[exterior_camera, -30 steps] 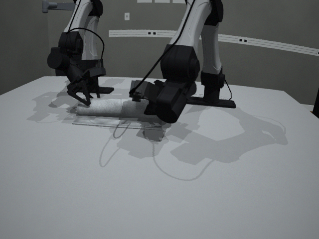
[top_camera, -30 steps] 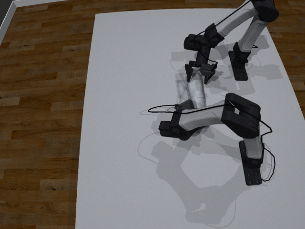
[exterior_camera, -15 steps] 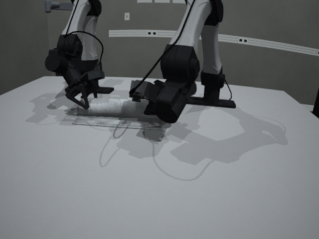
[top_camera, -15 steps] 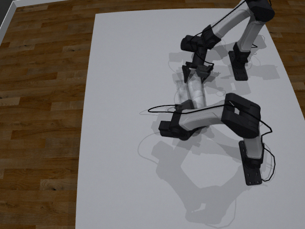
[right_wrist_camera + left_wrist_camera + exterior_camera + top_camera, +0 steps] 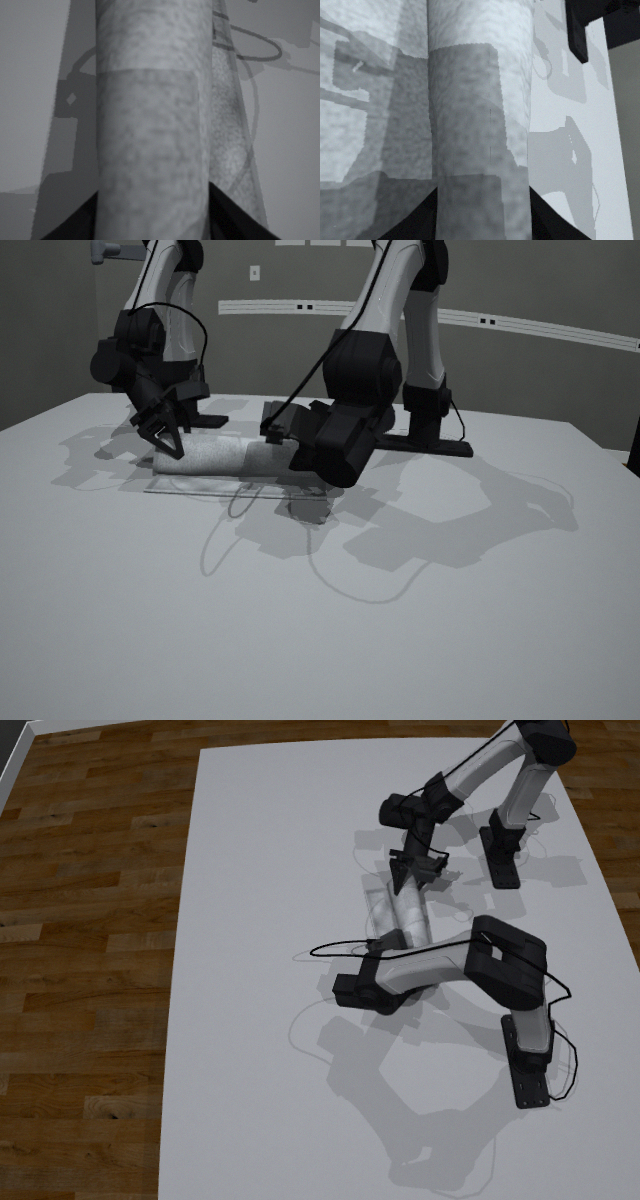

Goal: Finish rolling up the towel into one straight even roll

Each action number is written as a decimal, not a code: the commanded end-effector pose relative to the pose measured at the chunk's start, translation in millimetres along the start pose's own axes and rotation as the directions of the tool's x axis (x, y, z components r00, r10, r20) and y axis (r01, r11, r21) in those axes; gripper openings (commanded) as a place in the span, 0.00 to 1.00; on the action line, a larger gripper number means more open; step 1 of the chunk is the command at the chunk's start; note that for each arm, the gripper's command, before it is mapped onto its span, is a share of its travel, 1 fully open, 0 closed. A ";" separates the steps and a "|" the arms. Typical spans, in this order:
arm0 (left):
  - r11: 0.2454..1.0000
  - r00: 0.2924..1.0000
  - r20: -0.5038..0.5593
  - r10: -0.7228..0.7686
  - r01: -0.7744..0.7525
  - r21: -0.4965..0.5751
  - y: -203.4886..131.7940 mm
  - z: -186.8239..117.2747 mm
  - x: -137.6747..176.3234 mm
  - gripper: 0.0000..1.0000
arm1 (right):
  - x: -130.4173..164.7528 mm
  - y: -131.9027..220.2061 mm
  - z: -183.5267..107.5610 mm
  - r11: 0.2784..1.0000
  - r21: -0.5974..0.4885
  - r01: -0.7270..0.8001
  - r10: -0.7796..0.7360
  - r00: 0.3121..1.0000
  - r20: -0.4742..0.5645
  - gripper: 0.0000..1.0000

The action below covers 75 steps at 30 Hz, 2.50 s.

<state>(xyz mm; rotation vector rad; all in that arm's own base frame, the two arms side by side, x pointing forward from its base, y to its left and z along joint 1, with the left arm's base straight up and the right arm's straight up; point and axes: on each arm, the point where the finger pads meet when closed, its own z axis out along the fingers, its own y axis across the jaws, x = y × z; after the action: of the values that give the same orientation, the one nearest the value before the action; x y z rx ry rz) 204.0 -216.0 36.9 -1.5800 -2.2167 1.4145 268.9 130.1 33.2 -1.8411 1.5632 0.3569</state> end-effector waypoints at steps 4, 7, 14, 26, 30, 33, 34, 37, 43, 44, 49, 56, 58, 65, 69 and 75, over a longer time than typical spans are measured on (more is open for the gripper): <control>1.000 1.000 0.007 0.002 -0.002 0.006 3.6 0.4 0.4 0.35 | 1.9 -12.2 -2.0 1.000 0.028 0.002 -0.002 1.000 -0.004 0.41; 1.000 1.000 0.007 0.002 -0.002 0.006 3.6 0.4 0.4 0.35 | 1.9 -12.2 -2.0 1.000 0.028 0.002 -0.002 1.000 -0.004 0.41; 1.000 1.000 0.007 0.002 -0.002 0.006 3.6 0.4 0.4 0.35 | 1.9 -12.2 -2.0 1.000 0.028 0.002 -0.002 1.000 -0.004 0.38; 1.000 1.000 0.007 0.002 -0.002 0.006 -2.7 -4.7 -3.3 0.69 | 1.9 -12.2 -2.0 1.000 0.028 0.002 -0.002 1.000 -0.004 0.38; 1.000 1.000 0.007 0.002 -0.002 0.006 -4.8 -6.4 -4.6 0.82 | 1.9 -12.2 -2.0 1.000 0.028 0.002 -0.002 1.000 -0.004 0.38; 1.000 1.000 0.007 0.002 -0.002 0.006 -4.9 -6.5 -4.7 0.85 | 1.9 -12.2 -2.0 1.000 0.028 0.002 -0.002 1.000 -0.004 0.38; 1.000 1.000 0.007 0.002 -0.002 0.006 -4.9 -7.1 -4.7 0.85 | 1.9 -12.2 -2.0 1.000 0.027 0.001 -0.001 1.000 -0.004 0.38; 1.000 1.000 0.007 0.002 -0.002 0.006 -4.8 -15.3 -4.6 0.85 | 1.8 -12.2 -2.1 1.000 0.014 -0.010 0.010 1.000 -0.004 0.38; 1.000 1.000 0.007 0.002 -0.002 0.006 -4.6 -47.3 -4.4 0.85 | 1.3 -12.5 -2.8 0.997 -0.051 -0.063 0.063 0.998 -0.009 0.38; 1.000 1.000 0.007 0.002 -0.002 0.006 -4.6 -53.0 -4.3 0.85 | 1.2 -12.6 -2.9 0.995 -0.066 -0.076 0.075 0.997 -0.011 0.38; 1.000 1.000 0.007 0.002 -0.002 0.006 -4.5 -71.3 -4.2 0.85 | 0.6 -12.9 -3.6 0.982 -0.136 -0.133 0.132 0.991 -0.021 0.38; 1.000 1.000 0.008 0.018 -0.018 -0.015 -5.3 -75.5 -4.6 0.86 | -0.5 -13.5 -4.9 0.936 -0.260 -0.236 0.231 0.972 -0.050 0.38; 0.998 0.999 0.009 0.045 -0.045 -0.049 -6.8 -73.9 -5.2 0.87 | -0.9 -13.7 -5.4 0.913 -0.303 -0.272 0.266 0.962 -0.064 0.38; 0.944 0.978 -0.006 0.211 -0.205 -0.259 -16.1 -64.0 -9.2 0.90 | -2.3 -14.4 -7.1 0.803 -0.447 -0.394 0.380 0.916 -0.125 0.38; 0.907 0.963 -0.020 0.268 -0.260 -0.332 -19.5 -60.4 -10.6 0.91 | -2.7 -14.6 -7.5 0.765 -0.483 -0.426 0.409 0.901 -0.146 0.38; 0.738 0.898 -0.092 0.431 -0.409 -0.536 -30.0 -49.3 -15.0 0.93 | -3.8 -15.2 -8.9 0.644 -0.575 -0.505 0.481 0.851 -0.210 0.38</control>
<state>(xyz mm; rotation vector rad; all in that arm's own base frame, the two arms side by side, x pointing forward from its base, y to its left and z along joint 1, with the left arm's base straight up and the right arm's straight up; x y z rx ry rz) 201.9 -191.2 97.3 -2.1963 -2.3814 1.1400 294.3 130.8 41.5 -1.8421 2.0612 1.0353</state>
